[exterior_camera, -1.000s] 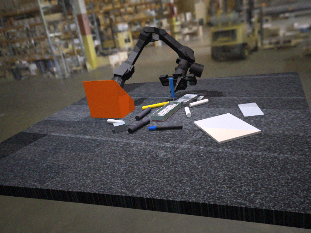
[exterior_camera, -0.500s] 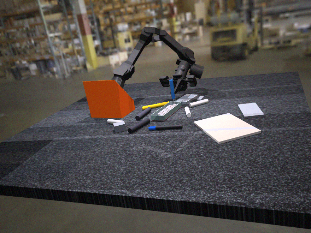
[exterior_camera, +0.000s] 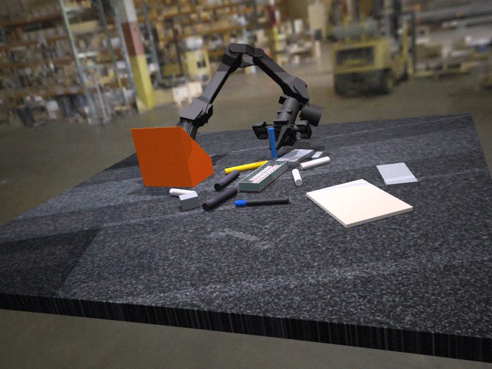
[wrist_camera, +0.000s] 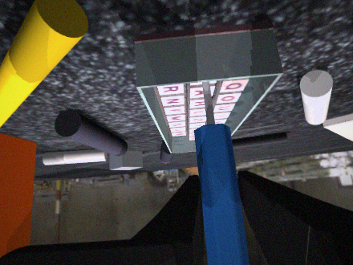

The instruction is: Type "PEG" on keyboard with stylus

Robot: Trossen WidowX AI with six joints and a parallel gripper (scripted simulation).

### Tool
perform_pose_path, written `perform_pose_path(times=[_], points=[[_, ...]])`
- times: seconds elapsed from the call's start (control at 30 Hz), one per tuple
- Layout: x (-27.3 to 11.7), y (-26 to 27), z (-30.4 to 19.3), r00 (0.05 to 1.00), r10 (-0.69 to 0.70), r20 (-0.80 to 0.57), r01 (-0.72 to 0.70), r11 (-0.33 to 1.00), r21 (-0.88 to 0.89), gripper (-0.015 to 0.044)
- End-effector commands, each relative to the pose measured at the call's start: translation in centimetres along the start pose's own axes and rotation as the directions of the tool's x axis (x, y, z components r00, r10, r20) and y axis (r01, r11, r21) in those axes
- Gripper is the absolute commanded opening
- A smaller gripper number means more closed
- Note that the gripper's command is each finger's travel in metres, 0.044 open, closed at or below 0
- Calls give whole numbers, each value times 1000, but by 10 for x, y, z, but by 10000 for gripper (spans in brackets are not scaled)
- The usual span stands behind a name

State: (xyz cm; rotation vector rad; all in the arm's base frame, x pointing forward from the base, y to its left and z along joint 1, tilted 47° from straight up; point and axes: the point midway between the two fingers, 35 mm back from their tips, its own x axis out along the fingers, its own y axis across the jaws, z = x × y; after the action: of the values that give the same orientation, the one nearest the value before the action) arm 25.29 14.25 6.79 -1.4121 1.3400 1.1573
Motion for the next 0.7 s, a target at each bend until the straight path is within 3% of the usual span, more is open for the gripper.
perform_pose_path(times=[0.0, 0.67], points=[[2, 1, 2, 1000, 6, 3, -6, 1000, 5, 81], [-3, 0, -7, 1000, 6, 3, -6, 1000, 5, 81]])
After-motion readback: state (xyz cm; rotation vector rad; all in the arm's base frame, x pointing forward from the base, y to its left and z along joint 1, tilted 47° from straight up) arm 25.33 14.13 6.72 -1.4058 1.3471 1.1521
